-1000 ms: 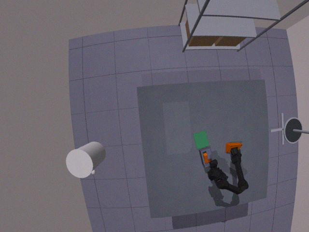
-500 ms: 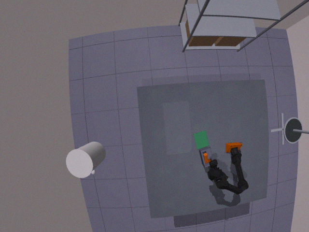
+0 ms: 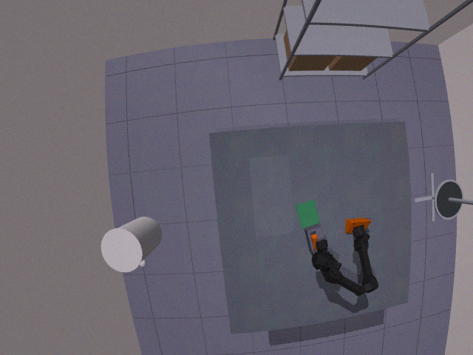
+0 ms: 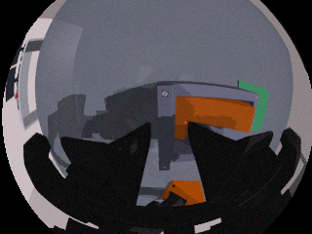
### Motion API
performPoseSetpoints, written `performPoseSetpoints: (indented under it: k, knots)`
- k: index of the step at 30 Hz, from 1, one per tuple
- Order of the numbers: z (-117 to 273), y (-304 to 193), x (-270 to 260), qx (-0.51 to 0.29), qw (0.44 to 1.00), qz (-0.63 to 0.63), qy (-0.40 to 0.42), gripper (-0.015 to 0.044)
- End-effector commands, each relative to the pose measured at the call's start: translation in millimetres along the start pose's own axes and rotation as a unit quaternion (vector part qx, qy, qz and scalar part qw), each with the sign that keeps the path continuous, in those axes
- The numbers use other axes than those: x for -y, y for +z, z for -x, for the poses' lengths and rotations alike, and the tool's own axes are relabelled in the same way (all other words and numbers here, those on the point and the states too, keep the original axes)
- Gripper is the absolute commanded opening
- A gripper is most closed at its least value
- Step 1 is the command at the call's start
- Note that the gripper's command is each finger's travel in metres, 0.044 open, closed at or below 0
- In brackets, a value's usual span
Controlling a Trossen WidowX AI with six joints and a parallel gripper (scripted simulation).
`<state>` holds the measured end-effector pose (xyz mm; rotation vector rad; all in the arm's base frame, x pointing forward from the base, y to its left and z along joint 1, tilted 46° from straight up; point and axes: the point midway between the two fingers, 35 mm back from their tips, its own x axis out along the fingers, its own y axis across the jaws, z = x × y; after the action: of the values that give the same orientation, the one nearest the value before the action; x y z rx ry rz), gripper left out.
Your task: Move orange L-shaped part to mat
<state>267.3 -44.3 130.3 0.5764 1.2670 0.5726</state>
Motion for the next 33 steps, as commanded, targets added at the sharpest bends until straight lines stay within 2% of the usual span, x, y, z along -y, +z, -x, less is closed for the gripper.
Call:
performPoseSetpoints:
  k: [1, 24, 33]
  knots:
    - [-4, 0, -1, -0.001, 1.000, -0.002, 0.004, 0.0180]
    - [-38, 0, -2, 0.000, 1.000, -0.002, 0.004, 0.0180]
    - [-39, 0, -2, 0.000, 1.000, -0.002, 0.004, 0.0180]
